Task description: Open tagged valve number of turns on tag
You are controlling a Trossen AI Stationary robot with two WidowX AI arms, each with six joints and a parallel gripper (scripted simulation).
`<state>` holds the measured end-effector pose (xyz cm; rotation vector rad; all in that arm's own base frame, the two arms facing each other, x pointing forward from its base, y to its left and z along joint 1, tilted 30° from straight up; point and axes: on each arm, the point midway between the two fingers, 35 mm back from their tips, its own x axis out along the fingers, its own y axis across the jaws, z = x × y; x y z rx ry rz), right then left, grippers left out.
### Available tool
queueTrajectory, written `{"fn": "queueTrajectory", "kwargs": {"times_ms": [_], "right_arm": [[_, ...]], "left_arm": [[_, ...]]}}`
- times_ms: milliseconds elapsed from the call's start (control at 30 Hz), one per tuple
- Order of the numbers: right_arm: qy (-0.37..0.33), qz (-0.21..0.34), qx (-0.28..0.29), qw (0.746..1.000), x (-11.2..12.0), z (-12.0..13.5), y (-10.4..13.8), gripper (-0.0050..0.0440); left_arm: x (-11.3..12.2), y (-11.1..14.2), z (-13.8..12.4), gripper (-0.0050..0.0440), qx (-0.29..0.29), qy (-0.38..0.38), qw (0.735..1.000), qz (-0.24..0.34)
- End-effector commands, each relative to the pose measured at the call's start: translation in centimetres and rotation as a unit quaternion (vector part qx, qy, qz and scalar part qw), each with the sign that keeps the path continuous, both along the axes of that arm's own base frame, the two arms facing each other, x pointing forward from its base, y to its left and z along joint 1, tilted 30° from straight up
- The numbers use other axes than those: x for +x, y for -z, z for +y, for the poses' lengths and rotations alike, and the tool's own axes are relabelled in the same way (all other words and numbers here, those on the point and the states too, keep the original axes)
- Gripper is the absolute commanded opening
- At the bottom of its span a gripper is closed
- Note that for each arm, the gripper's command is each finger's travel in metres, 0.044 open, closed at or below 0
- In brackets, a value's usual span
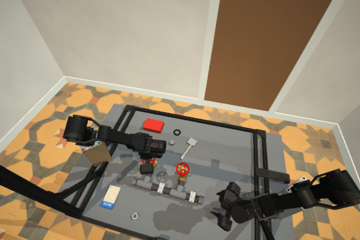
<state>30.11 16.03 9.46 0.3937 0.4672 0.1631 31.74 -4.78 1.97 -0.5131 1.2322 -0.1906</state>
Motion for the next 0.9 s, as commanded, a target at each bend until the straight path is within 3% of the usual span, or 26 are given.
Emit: {"fn": "queueTrajectory", "kwargs": {"times_ms": [0,33,267,533,600,667,867], "right_arm": [[0.000,0.000,0.000,1.000,0.00,0.00,0.00,0.0400],[0.000,0.000,0.000,1.000,0.00,0.00,0.00,0.0400],[0.000,0.000,0.000,1.000,0.00,0.00,0.00,0.0400],[0.000,0.000,0.000,1.000,0.00,0.00,0.00,0.0400],[0.000,0.000,0.000,1.000,0.00,0.00,0.00,0.0400],[0.000,0.000,0.000,1.000,0.00,0.00,0.00,0.0400],[0.000,0.000,0.000,1.000,0.00,0.00,0.00,0.0400]], "left_arm": [[0.00,0.00,-0.01,0.0400,0.028,0.071,0.997,-0.033],[0.00,0.00,-0.01,0.0400,0.028,0.071,0.997,-0.033],[0.00,-0.01,-0.01,0.0400,0.105,0.269,0.949,-0.129],[-0.01,-0.01,-0.02,0.0400,0.176,0.451,0.848,-0.216],[-0.01,-0.01,-0.02,0.0400,0.176,0.451,0.848,-0.216],[-0.01,-0.01,-0.02,0.0400,0.190,0.487,0.820,-0.233],[-0.01,-0.01,-0.02,0.0400,0.191,0.490,0.818,-0.234]]}}
